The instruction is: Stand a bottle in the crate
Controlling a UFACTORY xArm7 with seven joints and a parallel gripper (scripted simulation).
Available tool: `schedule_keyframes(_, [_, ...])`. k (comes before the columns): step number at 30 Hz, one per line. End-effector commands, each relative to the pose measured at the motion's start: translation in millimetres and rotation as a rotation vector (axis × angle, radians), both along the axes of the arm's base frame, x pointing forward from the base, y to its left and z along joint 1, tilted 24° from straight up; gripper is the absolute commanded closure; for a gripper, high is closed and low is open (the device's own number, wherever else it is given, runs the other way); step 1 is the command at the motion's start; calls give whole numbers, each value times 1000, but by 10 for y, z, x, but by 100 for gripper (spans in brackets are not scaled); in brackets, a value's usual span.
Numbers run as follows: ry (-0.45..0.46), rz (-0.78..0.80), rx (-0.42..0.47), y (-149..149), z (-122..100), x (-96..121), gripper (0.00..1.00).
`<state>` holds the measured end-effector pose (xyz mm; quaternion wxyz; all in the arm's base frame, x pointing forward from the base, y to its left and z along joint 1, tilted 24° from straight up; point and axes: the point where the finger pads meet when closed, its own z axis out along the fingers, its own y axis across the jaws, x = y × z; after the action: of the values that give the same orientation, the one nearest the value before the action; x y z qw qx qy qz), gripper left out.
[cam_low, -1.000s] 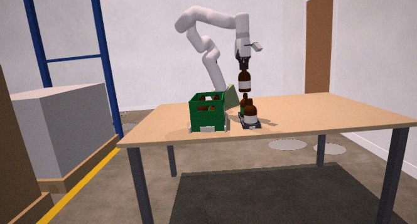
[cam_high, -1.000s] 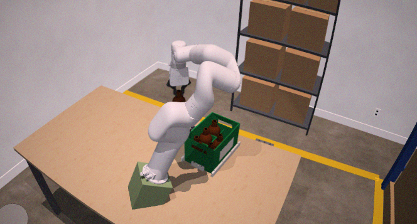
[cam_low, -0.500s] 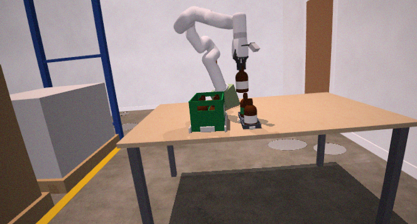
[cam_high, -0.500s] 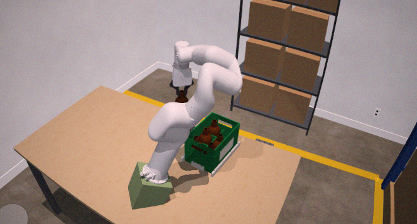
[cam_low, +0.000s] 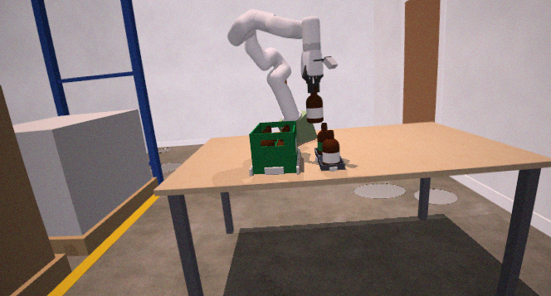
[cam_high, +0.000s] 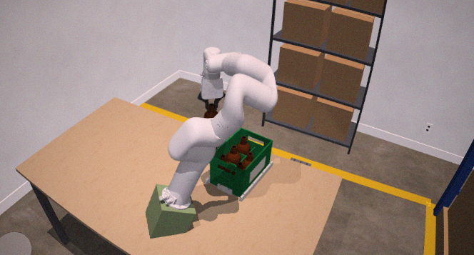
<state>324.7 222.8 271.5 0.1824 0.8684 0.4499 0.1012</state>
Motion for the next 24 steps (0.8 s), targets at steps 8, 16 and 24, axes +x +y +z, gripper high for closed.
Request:
schedule_keyframes(8, [-3,2,3,-196,102,94,100])
schedule_keyframes(16, [-3,2,3,-320,153,149,100])
schedule_keyframes(24, [-3,2,3,-490,223,225,100])
